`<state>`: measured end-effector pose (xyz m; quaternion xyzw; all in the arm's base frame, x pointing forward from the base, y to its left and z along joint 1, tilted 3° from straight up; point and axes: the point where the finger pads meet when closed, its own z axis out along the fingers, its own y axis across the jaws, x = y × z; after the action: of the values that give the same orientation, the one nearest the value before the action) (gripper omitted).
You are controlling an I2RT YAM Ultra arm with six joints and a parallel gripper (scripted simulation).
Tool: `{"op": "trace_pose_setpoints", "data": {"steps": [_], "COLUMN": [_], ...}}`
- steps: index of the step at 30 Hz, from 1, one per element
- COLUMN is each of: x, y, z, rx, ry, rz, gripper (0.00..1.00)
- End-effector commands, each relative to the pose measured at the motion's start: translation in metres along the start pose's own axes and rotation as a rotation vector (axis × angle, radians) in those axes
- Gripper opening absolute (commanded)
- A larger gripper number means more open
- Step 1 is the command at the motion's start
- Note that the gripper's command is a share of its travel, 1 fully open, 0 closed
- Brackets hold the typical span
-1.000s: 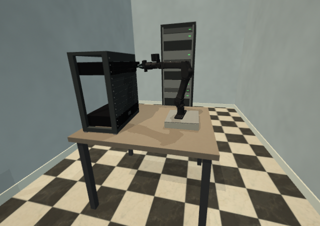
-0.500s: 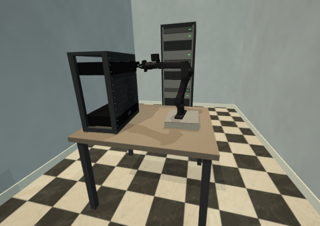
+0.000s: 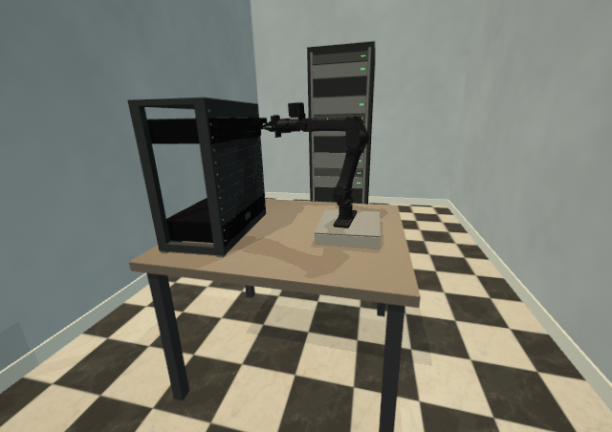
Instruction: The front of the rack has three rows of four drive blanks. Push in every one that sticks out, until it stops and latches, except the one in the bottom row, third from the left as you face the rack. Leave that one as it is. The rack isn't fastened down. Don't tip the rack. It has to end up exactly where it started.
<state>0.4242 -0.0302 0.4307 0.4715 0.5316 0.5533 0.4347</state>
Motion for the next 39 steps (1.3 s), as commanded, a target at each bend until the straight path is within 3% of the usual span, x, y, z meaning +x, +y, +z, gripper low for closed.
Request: {"op": "trace_pose_setpoints", "data": {"steps": [1,39], "x": [0.0047,0.0046], "y": [0.023,0.0235], "z": [0.0024,0.0066], "rx": [-0.055,-0.052], "ry": [0.004,0.004], "rz": [-0.038,-0.037], "gripper": [0.0,0.0]}}
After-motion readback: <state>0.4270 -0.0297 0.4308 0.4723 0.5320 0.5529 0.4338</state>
